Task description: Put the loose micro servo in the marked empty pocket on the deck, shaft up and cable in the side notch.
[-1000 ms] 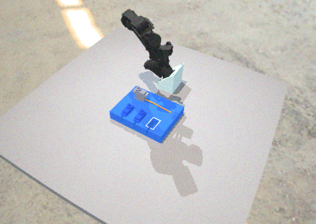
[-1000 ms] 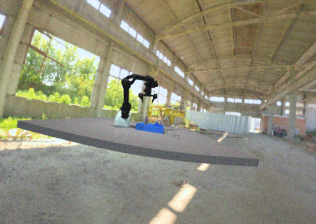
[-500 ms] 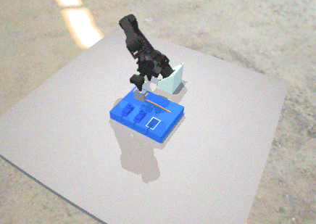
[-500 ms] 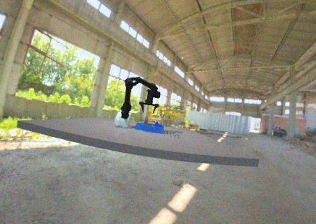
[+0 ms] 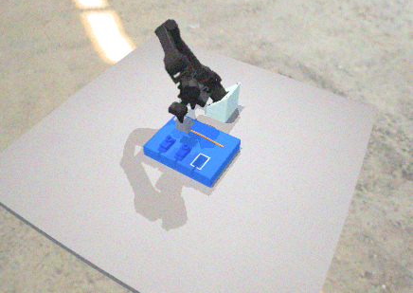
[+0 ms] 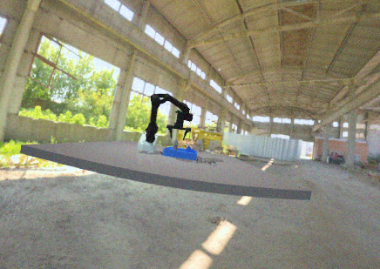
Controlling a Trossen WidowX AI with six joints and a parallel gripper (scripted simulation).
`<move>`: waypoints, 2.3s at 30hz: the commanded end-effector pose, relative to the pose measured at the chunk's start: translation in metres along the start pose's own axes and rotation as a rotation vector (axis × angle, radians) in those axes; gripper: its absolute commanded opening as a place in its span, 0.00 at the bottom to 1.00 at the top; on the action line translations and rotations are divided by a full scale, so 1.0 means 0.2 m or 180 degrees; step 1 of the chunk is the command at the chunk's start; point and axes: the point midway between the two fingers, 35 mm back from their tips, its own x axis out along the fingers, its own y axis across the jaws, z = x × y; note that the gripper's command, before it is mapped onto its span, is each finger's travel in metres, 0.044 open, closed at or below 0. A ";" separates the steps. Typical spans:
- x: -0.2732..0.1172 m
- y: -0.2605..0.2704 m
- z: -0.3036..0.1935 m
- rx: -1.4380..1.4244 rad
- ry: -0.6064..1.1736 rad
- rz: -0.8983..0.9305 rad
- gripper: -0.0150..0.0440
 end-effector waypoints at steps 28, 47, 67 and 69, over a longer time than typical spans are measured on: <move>0.16 0.01 -0.01 -0.0023 0.0034 0.0001 0.60; 0.02 0.04 -0.02 -0.0025 0.0031 0.0003 0.25; 0.01 0.03 -0.05 -0.0025 0.0032 0.0003 0.25; 0.01 0.00 -0.05 -0.0024 0.0032 0.0002 0.25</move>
